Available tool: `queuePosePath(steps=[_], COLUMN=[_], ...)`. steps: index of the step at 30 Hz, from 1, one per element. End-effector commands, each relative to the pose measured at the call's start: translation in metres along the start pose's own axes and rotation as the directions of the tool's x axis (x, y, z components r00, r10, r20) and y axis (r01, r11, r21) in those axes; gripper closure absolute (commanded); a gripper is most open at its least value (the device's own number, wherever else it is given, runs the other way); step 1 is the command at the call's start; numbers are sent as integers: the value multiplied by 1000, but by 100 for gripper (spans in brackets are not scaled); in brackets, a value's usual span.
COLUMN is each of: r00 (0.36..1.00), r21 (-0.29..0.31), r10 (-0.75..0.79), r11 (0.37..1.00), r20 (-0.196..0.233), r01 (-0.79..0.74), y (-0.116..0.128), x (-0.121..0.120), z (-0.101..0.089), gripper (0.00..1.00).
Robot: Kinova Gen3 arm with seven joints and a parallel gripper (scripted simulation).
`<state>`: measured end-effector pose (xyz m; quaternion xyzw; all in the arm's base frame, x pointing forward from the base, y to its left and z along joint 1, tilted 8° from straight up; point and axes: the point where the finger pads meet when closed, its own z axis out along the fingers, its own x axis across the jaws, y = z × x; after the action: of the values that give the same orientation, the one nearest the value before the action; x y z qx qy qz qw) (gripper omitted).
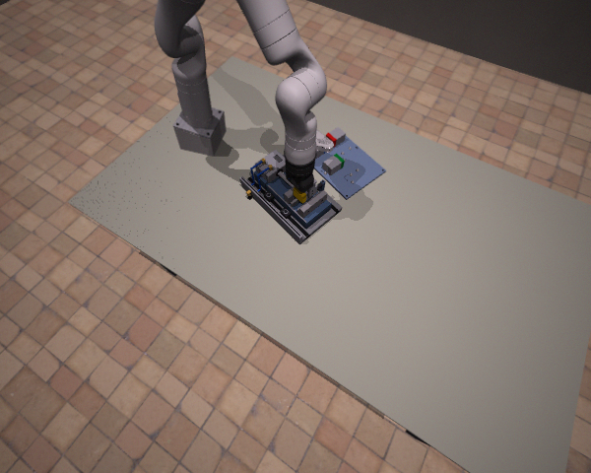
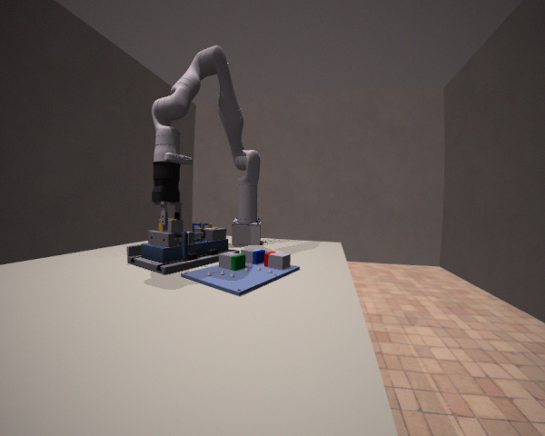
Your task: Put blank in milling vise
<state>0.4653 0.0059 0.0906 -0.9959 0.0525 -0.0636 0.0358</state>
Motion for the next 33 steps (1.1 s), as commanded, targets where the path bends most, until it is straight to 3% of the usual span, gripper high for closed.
queuePosePath(steps=[1,33], r00=[1000,1000], r21=[0,0], r10=[8,7], r11=[1000,1000], r20=[-4,-3], r01=[-8,-7], y=[0,-1], x=[1,2], z=[1,3], gripper=[100,100])
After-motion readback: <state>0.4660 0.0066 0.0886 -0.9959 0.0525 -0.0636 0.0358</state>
